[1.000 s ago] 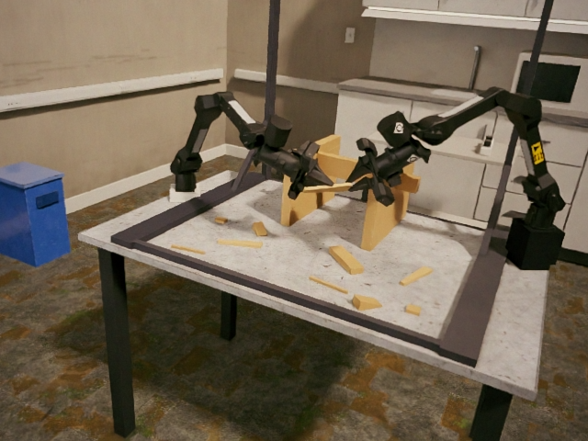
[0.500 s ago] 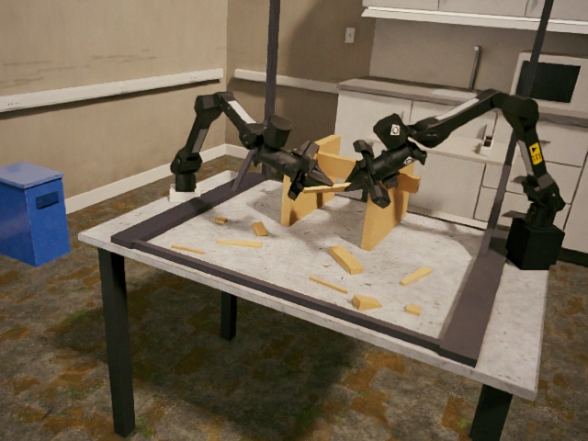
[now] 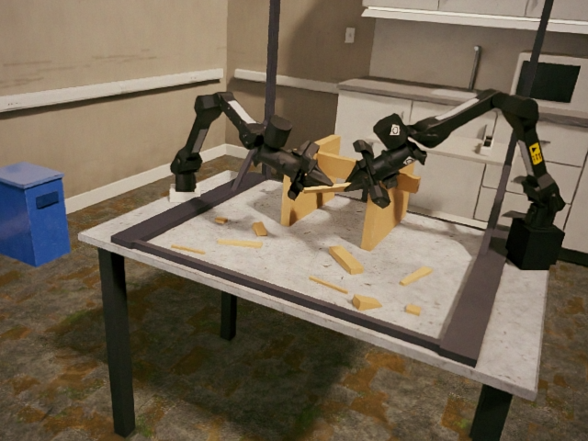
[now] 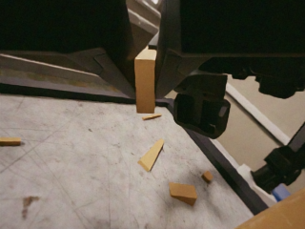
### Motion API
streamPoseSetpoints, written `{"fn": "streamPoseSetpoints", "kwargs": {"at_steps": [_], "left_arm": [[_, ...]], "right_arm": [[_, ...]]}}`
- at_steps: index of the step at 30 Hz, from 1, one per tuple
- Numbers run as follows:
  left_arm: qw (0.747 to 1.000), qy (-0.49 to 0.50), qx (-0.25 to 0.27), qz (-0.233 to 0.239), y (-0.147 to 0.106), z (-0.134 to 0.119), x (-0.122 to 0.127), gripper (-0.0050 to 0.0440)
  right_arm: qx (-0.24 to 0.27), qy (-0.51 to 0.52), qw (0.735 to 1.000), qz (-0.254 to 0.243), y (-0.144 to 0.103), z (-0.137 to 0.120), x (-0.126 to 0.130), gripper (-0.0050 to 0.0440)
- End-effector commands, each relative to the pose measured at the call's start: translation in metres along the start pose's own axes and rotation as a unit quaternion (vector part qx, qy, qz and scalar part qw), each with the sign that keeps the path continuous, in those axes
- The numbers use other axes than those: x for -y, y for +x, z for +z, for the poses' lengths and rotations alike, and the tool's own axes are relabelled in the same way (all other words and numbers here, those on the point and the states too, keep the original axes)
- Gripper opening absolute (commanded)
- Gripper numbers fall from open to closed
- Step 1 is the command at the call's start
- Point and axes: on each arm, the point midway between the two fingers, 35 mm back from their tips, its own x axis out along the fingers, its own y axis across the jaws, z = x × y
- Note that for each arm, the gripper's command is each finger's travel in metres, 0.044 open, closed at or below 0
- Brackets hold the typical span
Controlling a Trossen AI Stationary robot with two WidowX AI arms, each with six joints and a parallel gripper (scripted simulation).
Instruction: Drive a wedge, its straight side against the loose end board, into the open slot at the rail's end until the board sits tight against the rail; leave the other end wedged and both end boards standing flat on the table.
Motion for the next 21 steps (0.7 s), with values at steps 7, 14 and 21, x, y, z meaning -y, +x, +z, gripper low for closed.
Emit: {"fn": "streamPoseSetpoints", "kwargs": {"at_steps": [7, 14, 21], "left_arm": [[1.000, 0.008, -0.014, 0.010, -0.004, -0.011, -0.009, 0.0010], [1.000, 0.011, -0.021, 0.010, -0.011, -0.015, -0.013, 0.0010], [1.000, 0.011, -0.020, 0.008, -0.014, -0.013, -0.013, 0.0010]], "right_arm": [[0.010, -0.018, 0.999, -0.024, -0.011, 0.019, 0.024, 0.0010], [0.008, -0.012, 1.000, -0.017, -0.007, 0.015, 0.018, 0.0200], [0.004, -0.008, 1.000, -0.014, -0.006, 0.008, 0.014, 0.0200]]}}
